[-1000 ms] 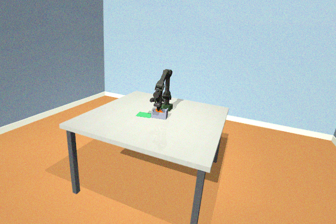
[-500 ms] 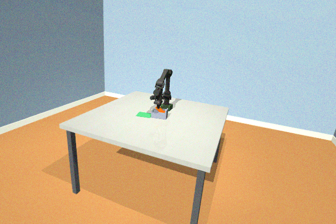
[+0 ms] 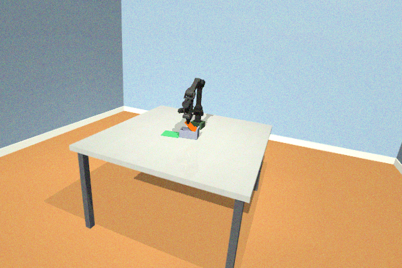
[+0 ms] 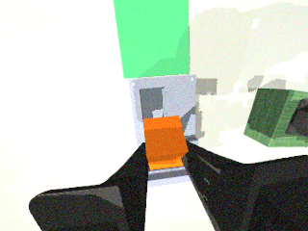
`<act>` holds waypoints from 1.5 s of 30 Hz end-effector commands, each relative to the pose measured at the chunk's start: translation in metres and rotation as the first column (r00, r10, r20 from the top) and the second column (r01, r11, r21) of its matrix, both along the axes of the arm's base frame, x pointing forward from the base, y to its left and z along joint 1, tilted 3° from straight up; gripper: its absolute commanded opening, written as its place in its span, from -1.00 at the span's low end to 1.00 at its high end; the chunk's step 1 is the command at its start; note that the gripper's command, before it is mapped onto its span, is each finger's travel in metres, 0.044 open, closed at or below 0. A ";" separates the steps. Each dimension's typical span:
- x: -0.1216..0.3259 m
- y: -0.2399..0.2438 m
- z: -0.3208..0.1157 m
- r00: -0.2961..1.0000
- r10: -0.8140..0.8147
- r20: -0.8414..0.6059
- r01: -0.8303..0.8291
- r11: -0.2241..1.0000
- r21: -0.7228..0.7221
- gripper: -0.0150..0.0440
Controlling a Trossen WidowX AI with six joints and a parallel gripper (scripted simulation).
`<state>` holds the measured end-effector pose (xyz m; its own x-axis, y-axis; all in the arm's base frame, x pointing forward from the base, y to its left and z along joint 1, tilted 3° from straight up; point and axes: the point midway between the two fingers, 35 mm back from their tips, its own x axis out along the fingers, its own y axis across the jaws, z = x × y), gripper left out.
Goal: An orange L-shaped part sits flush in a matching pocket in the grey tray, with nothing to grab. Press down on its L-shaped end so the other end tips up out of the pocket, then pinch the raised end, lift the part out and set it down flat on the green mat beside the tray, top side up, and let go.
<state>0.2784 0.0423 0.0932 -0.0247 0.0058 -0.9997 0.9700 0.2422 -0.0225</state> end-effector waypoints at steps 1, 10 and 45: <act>0.001 0.001 0.008 1.000 -0.002 0.003 0.002 1.000 0.007 -0.49; 0.001 0.001 0.023 1.000 -0.002 0.003 0.002 1.000 0.007 -0.49; 0.012 -0.073 0.033 1.000 -0.003 0.004 0.003 1.000 0.001 -0.49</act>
